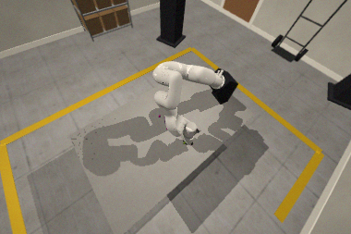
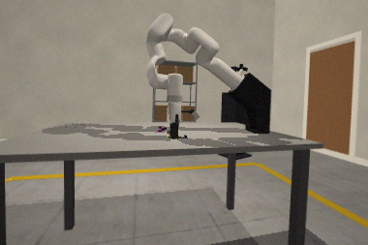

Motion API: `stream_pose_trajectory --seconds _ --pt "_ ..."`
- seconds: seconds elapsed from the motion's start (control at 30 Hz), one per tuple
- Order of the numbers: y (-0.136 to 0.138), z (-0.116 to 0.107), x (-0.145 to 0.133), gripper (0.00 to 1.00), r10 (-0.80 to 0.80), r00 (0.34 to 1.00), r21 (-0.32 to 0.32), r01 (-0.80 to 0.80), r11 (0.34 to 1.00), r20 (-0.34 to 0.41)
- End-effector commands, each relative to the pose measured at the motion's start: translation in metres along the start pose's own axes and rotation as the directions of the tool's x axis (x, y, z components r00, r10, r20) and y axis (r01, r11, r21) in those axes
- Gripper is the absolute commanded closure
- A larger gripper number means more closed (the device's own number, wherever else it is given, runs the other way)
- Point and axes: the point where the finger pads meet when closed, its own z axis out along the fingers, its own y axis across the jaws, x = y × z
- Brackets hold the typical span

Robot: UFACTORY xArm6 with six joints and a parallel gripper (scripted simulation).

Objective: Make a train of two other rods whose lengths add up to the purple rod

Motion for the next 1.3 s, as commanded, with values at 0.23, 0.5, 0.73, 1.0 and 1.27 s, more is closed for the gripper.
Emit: stream_pose_trajectory --seconds 0.23,0.5,0.73,1.0,1.27 --pt "0.0004 -0.0005 -0.0007 0.96 0.000 1.000 -0.001 0.000 1.000 0.001" --pt "0.0004 -0.0005 -0.0007 0.96 0.000 1.000 -0.001 0.000 1.000 0.001" --pt "0.0004 -0.0005 -0.0007 0.96 0.000 1.000 -0.001 0.000 1.000 0.001" --pt "0.0004 -0.0005 -0.0007 0.96 0.000 1.000 -0.001 0.000 1.000 0.001" --pt "0.0004 -0.0005 -0.0007 0.96 0.000 1.000 -0.001 0.000 1.000 0.001"
